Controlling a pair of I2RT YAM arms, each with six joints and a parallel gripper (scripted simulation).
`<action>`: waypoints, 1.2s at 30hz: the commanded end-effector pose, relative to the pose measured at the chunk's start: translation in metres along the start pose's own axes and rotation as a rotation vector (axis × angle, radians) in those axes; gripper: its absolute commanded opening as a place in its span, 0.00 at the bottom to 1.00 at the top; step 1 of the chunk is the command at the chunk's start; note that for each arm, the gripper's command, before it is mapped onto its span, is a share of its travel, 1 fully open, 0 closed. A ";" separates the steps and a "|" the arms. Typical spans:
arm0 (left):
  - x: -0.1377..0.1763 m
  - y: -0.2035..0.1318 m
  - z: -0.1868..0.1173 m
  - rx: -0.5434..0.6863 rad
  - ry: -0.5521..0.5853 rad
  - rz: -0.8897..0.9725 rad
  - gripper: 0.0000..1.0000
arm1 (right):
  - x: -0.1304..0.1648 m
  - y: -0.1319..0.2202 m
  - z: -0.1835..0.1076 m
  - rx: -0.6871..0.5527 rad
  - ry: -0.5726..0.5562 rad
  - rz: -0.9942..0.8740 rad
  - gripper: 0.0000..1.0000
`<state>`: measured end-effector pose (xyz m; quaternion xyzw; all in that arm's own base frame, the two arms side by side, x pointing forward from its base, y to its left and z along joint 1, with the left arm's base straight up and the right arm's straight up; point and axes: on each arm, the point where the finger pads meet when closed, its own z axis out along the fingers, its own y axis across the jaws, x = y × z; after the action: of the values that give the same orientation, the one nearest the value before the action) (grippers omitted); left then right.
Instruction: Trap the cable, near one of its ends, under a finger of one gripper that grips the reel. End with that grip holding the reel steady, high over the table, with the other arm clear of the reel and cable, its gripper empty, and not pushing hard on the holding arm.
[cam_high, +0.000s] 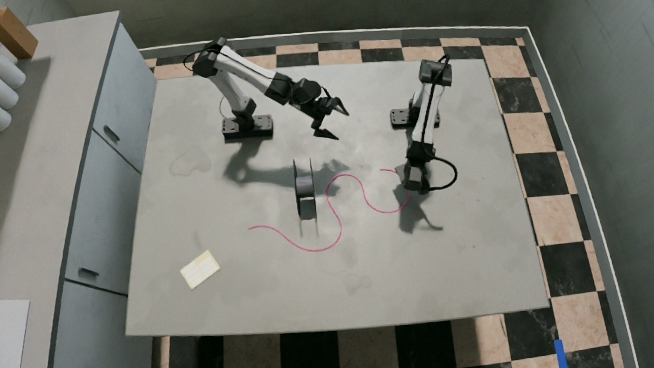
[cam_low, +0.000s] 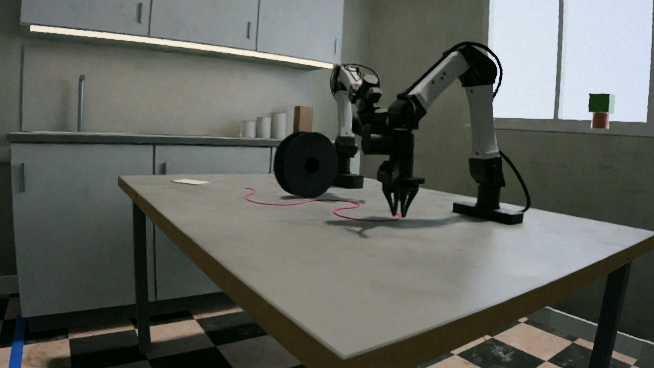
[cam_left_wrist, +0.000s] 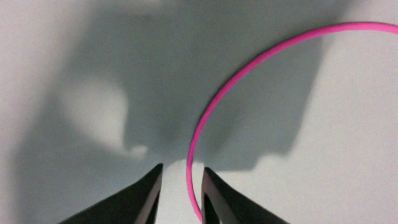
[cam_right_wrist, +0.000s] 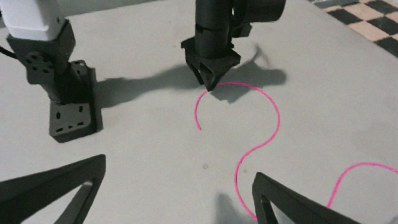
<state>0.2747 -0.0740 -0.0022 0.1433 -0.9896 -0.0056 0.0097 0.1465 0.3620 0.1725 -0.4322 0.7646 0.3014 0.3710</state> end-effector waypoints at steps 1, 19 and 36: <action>-0.008 -0.004 0.000 0.015 -0.021 -0.019 0.26 | -0.026 -0.002 -0.012 0.024 -0.057 0.015 1.00; -0.009 -0.005 0.013 0.013 -0.018 -0.025 0.26 | -0.017 -0.013 -0.015 -0.005 -0.039 -0.012 1.00; -0.010 -0.006 -0.035 0.029 -0.042 -0.024 0.00 | -0.009 -0.026 -0.021 -0.031 -0.029 -0.030 1.00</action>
<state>0.2797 -0.0764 0.0056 0.1489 -0.9889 -0.0011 0.0030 0.1692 0.3388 0.1746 -0.4377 0.7636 0.2987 0.3689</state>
